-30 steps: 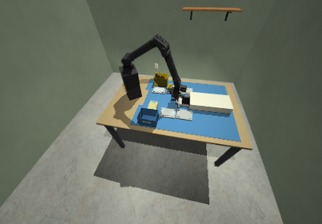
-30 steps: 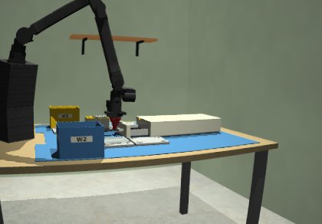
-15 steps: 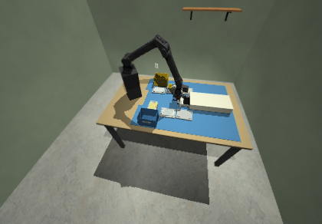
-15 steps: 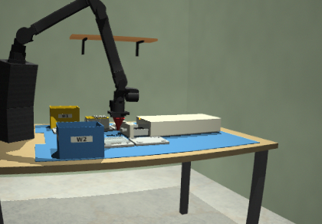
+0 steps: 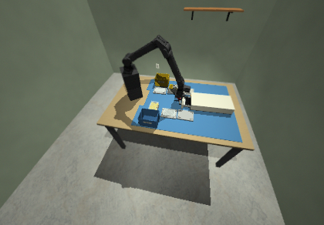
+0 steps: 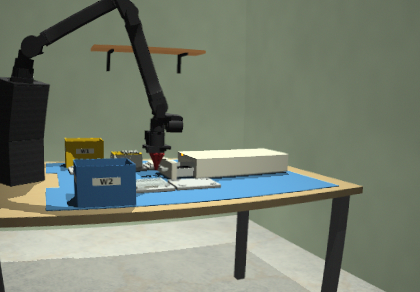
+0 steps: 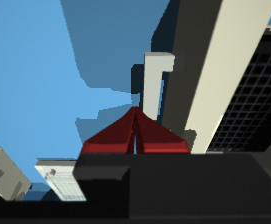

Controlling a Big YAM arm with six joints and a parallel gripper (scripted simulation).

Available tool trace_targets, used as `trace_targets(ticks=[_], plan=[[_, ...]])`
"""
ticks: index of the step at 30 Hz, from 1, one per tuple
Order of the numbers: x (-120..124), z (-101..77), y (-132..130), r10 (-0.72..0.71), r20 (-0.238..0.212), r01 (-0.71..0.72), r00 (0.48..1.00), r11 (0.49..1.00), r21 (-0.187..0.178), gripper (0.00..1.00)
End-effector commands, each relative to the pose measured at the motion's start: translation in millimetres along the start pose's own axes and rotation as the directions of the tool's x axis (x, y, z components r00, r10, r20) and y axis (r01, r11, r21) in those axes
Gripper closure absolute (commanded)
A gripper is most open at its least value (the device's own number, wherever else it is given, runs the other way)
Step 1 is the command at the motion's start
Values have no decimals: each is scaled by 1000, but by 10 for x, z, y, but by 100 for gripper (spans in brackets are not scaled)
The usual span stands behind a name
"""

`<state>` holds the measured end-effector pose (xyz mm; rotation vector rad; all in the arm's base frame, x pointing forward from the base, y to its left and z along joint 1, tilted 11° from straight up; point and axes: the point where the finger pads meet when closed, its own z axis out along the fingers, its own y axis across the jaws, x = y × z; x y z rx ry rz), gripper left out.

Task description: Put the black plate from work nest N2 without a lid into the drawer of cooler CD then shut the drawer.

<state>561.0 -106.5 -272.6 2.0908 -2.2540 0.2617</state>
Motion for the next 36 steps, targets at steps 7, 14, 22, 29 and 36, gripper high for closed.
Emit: trace_targets(ticks=[7, 14, 22, 29, 36], plan=[[-69, -224, -426, -3, -2, 3, 1000, 997, 83, 100], [-69, -224, -426, -3, -2, 3, 1000, 997, 83, 100], [-69, -224, -426, -3, -2, 3, 1000, 997, 83, 100], [-93, -112, -323, -8, 0, 8, 1000, 999, 46, 100], [-96, -109, -423, -7, 0, 7, 1000, 999, 49, 100]])
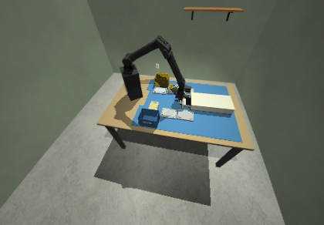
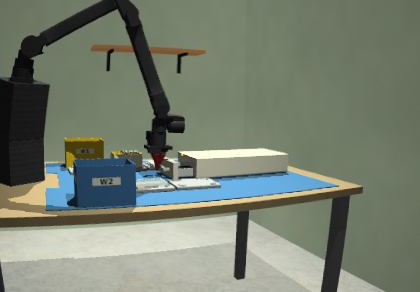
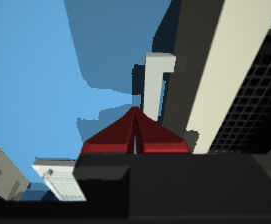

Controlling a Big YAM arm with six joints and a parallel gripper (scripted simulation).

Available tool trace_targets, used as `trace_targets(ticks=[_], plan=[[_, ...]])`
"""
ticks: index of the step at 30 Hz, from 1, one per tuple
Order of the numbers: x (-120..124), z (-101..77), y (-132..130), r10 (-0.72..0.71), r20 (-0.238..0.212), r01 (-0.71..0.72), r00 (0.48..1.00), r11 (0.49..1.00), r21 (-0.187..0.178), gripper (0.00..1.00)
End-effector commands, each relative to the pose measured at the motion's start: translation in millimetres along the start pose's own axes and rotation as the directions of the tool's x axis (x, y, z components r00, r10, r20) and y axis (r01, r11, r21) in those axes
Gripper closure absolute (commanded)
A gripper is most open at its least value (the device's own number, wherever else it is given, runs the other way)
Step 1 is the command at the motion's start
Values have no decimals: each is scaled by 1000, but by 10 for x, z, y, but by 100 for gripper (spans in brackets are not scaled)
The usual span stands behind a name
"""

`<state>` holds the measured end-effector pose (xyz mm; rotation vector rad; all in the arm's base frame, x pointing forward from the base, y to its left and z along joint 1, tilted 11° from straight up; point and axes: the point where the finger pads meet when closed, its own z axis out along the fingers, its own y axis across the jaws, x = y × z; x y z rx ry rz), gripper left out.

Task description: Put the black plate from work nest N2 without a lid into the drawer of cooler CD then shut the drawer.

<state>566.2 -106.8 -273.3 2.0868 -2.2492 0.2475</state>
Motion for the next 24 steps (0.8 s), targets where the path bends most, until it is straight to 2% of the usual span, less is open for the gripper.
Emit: trace_targets(ticks=[1, 5, 6, 8, 22, 23, 24], plan=[[-92, -137, -395, -6, -1, 6, 1000, 998, 63, 100], [-96, -123, -403, -7, -1, 7, 1000, 998, 58, 100], [-72, -236, -544, -2, -3, 2, 1000, 996, 95, 100], [-91, -152, -462, -6, -1, 6, 1000, 998, 61, 100], [-99, -134, -609, -7, -1, 7, 1000, 998, 59, 100], [-75, -254, -747, -2, -3, 2, 1000, 996, 94, 100], [-91, -181, -676, -6, -2, 6, 1000, 998, 69, 100]])
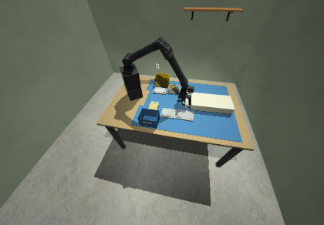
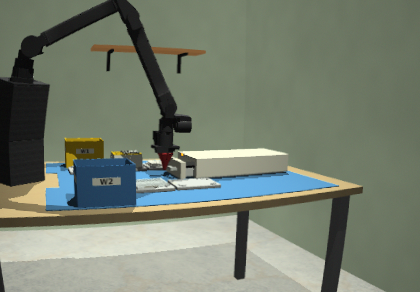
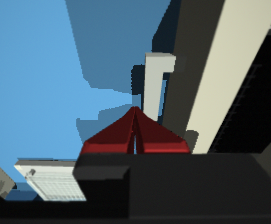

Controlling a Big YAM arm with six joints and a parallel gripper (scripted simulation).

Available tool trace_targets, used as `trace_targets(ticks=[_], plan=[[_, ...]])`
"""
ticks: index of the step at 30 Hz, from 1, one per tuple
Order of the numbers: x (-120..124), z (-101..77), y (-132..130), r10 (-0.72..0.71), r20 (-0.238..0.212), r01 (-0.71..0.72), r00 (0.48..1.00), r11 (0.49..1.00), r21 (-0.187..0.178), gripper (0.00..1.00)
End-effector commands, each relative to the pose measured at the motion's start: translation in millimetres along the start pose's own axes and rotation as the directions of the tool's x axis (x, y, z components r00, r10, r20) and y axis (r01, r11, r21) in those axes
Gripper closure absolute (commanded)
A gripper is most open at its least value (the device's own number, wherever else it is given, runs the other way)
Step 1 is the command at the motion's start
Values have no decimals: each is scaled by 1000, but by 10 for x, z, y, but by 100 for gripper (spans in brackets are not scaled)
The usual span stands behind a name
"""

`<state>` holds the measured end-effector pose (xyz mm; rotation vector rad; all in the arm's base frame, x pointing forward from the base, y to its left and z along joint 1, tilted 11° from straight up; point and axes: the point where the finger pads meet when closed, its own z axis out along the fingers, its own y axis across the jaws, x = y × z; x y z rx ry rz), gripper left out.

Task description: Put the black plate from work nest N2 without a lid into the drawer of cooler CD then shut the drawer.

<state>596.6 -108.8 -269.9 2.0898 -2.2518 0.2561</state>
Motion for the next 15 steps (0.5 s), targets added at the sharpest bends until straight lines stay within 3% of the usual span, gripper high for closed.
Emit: trace_targets(ticks=[1, 3, 15], plan=[[-89, -180, -389, -5, -1, 5, 1000, 998, 65, 100], [-71, -269, -493, -1, -3, 1, 1000, 995, 96, 100], [-71, -269, -493, -1, -3, 1, 1000, 995, 96, 100]])
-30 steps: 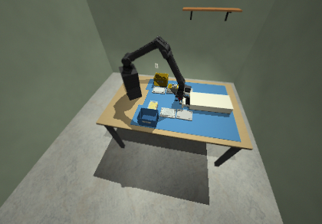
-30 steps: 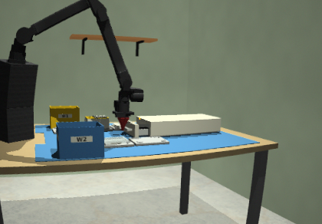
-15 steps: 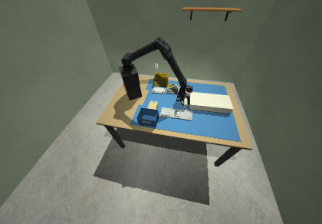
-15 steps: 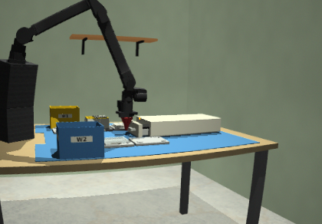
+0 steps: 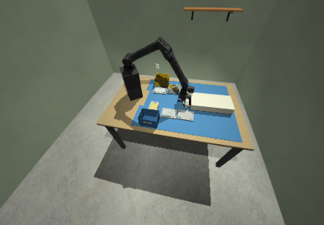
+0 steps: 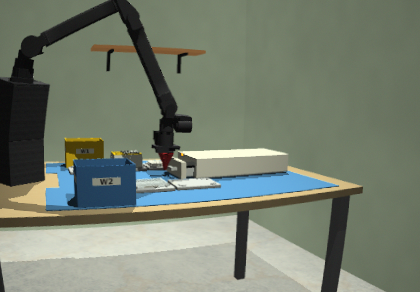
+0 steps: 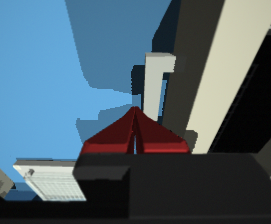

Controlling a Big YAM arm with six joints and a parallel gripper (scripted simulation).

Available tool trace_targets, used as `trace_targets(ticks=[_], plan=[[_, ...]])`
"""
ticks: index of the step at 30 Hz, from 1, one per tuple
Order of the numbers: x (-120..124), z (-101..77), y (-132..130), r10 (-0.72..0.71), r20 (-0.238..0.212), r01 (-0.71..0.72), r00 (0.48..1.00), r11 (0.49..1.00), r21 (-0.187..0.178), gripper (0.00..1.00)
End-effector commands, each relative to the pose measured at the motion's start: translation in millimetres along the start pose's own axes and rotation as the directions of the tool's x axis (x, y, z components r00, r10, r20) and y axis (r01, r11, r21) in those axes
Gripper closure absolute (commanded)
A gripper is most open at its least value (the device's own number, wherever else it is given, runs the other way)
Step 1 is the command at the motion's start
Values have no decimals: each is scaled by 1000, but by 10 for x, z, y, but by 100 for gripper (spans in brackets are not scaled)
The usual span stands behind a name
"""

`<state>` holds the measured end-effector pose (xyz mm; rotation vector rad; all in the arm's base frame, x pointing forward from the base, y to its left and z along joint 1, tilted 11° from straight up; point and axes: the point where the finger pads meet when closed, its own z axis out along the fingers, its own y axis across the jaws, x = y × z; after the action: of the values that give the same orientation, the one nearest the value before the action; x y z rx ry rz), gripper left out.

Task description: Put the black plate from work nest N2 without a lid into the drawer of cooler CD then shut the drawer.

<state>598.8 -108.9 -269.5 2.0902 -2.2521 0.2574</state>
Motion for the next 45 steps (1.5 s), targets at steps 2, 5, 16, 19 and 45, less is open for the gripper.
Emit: trace_targets(ticks=[2, 5, 16, 19, 45], plan=[[-70, -267, -471, -1, -3, 1, 1000, 995, 95, 100], [-70, -267, -471, -1, -3, 1, 1000, 995, 95, 100], [-70, -267, -471, -1, -3, 1, 1000, 995, 95, 100], [-70, -267, -471, -1, -3, 1, 1000, 995, 95, 100], [-108, -121, -579, -7, -1, 7, 1000, 999, 50, 100]])
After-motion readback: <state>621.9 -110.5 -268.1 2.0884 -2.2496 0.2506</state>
